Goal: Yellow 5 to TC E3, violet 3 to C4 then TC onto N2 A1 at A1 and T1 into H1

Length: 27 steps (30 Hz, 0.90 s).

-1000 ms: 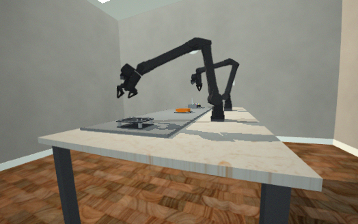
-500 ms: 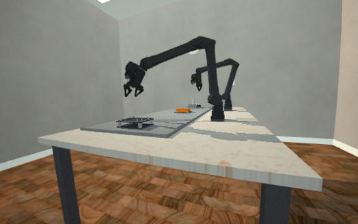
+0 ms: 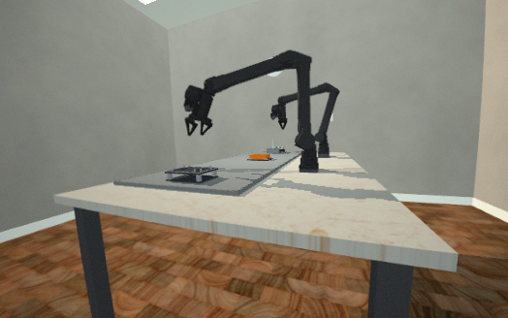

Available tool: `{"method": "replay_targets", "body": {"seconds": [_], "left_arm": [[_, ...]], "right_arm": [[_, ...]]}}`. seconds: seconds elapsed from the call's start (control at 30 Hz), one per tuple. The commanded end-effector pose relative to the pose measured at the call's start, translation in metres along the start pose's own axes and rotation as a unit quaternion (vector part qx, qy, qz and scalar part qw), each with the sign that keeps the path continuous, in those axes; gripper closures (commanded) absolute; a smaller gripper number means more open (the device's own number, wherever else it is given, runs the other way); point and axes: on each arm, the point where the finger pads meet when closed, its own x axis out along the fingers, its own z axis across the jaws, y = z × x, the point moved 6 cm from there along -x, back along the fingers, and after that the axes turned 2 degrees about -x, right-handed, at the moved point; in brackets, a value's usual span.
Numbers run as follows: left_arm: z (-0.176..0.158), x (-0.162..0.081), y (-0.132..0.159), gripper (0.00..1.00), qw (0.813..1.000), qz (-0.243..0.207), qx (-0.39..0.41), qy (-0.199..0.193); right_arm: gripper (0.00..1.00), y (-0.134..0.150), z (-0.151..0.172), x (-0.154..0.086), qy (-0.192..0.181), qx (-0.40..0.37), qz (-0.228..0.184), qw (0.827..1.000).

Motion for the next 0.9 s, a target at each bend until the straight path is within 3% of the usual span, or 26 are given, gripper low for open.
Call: {"method": "replay_targets", "body": {"seconds": [0.0, 0.03, 0.1, 0.2, 0.23, 0.27, 0.37, 0.4, 0.53, 0.57, 0.67, 0.7, 0.77, 0.8, 0.83, 0.87], "left_arm": [[-0.014, -0.024, 0.002, 0.0, 1.0, -0.006, 0.001, -0.001], [-0.016, -0.026, 0.005, 0.0, 1.0, -0.006, 0.001, -0.001], [-0.016, -0.049, -0.018, 0.0, 1.0, -0.01, 0.002, -0.011], [-0.018, -0.051, -0.016, 0.0, 1.0, -0.003, 0.001, -0.011], [-0.021, -0.04, 0.006, 0.0, 1.0, 0.018, -0.004, -0.006], [-0.021, -0.055, -0.011, 0.0, 1.0, 0.01, -0.001, -0.012], [-0.027, -0.059, -0.002, 0.0, 0.999, 0.032, -0.004, -0.013], [-0.031, -0.044, 0.024, 0.0, 0.998, 0.06, -0.008, -0.006], [-0.037, -0.053, 0.036, 0.0, 0.998, 0.06, -0.009, -0.005], [-0.036, -0.073, 0.013, 0.0, 0.999, 0.043, -0.005, -0.014], [-0.042, -0.075, 0.025, 0.0, 0.997, 0.07, -0.008, -0.014], [-0.045, -0.063, 0.047, 0.0, 0.996, 0.093, -0.011, -0.009], [-0.045, -0.063, 0.047, 0.0, 0.996, 0.093, -0.011, -0.009], [-0.044, -0.083, 0.024, 0.0, 0.997, 0.076, -0.008, -0.017], [-0.043, -0.068, 0.028, 0.0, 0.994, 0.107, -0.011, -0.015], [-0.045, -0.072, 0.03, 0.0, 0.994, 0.112, -0.012, -0.016]], "right_arm": [[0.76, -0.018, -0.002, -0.023, 0.007, -0.008, -0.033, 0.999], [0.76, -0.018, -0.002, -0.023, 0.007, -0.008, -0.033, 0.999], [0.76, -0.018, -0.002, -0.023, 0.007, -0.008, -0.033, 0.999], [0.76, -0.018, -0.002, -0.023, 0.007, -0.008, -0.033, 0.999], [0.76, -0.018, -0.002, -0.023, 0.007, -0.008, -0.033, 0.999], [0.76, -0.018, -0.002, -0.023, 0.007, -0.008, -0.033, 0.999], [0.76, -0.018, -0.002, -0.023, 0.007, -0.008, -0.033, 0.999], [0.76, -0.018, -0.002, -0.023, 0.007, -0.008, -0.033, 0.999], [0.76, -0.018, -0.002, -0.023, 0.007, -0.008, -0.033, 0.999], [0.76, -0.018, -0.002, -0.023, 0.007, -0.008, -0.033, 0.999], [0.76, -0.018, -0.002, -0.023, 0.007, -0.008, -0.033, 0.999], [0.76, -0.018, -0.002, -0.023, 0.007, -0.008, -0.033, 0.999], [0.76, -0.018, -0.002, -0.023, 0.007, -0.008, -0.033, 0.999], [0.76, -0.018, -0.002, -0.023, 0.007, -0.008, -0.033, 0.999], [0.76, -0.018, -0.002, -0.023, 0.007, -0.008, -0.033, 0.999], [0.76, -0.018, -0.002, -0.023, 0.007, -0.008, -0.033, 0.999]]}}
